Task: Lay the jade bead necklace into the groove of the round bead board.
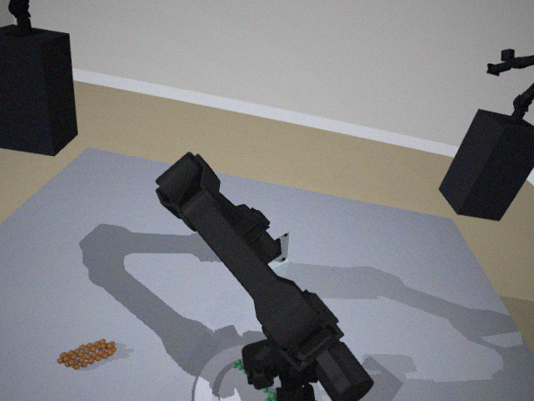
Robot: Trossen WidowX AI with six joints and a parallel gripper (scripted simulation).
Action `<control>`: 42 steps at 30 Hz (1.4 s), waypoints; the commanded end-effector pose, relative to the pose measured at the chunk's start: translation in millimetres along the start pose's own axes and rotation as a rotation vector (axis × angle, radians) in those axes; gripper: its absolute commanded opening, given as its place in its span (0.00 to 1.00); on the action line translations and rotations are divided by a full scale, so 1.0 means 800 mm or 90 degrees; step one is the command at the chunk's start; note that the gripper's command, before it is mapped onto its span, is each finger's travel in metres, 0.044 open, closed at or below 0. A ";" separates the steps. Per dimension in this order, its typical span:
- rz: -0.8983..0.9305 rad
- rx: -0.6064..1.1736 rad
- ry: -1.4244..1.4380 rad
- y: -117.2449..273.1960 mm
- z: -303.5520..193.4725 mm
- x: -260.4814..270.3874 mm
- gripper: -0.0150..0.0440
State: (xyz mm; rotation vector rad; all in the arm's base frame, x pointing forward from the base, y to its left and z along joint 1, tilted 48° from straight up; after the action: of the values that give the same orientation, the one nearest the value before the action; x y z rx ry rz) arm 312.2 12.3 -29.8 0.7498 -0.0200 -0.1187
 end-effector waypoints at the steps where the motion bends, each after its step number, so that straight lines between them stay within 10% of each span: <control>1: 0.001 -0.003 0.005 -0.005 0.000 -0.001 0.46; 7: -0.001 -0.001 0.000 -0.003 0.000 0.000 0.25; 42: -0.001 -0.001 0.000 -0.003 0.000 0.000 0.25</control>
State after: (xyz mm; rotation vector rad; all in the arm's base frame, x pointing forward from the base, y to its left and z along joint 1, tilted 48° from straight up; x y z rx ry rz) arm 311.3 9.9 -31.5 0.7486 -0.0185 -0.1215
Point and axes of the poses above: the point midway between the two fingers, 35 mm back from their tips, its own y axis back along the fingers, its own x axis across the jaws, z = x × y, the point moved 4 cm from there along y, back along the fingers, and after that the axes turned 5 degrees about -y, right-handed, at the moved point
